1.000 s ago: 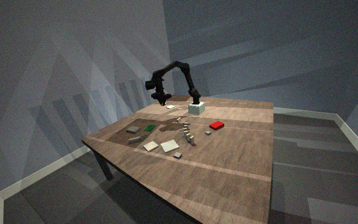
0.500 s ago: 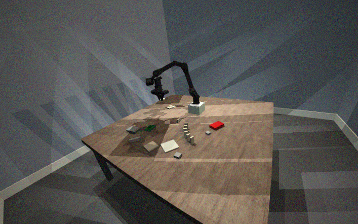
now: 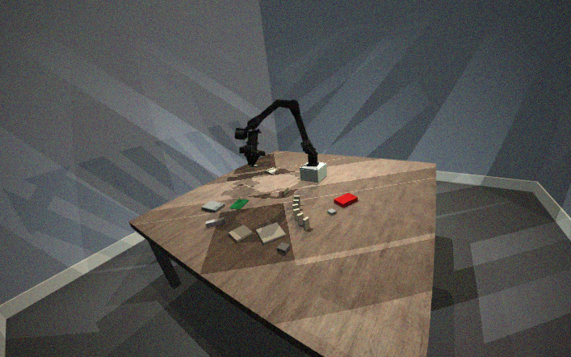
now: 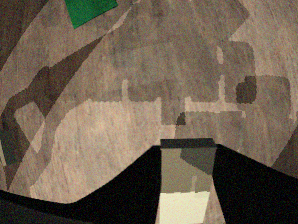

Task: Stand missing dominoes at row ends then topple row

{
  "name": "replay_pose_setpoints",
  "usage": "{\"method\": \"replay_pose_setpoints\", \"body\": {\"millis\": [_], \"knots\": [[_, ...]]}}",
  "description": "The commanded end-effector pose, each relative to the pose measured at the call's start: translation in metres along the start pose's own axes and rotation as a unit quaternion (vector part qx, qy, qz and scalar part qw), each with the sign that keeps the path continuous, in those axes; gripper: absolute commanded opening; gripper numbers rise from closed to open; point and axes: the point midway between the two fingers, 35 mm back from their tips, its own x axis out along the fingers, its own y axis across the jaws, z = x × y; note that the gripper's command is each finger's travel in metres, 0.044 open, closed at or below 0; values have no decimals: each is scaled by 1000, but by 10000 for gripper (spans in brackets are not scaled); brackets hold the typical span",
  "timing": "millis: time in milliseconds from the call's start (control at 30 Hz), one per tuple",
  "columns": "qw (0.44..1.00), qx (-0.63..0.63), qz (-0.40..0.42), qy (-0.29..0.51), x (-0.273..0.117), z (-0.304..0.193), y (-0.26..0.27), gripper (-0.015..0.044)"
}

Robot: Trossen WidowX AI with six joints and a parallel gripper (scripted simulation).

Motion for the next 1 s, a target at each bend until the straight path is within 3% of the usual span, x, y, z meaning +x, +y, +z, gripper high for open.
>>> {"method": "replay_pose_setpoints", "body": {"millis": [0,967], "knots": [[998,20,2,-56,9,2,-9,107],[927,40,18,-373,15,-12,-29,107]]}}
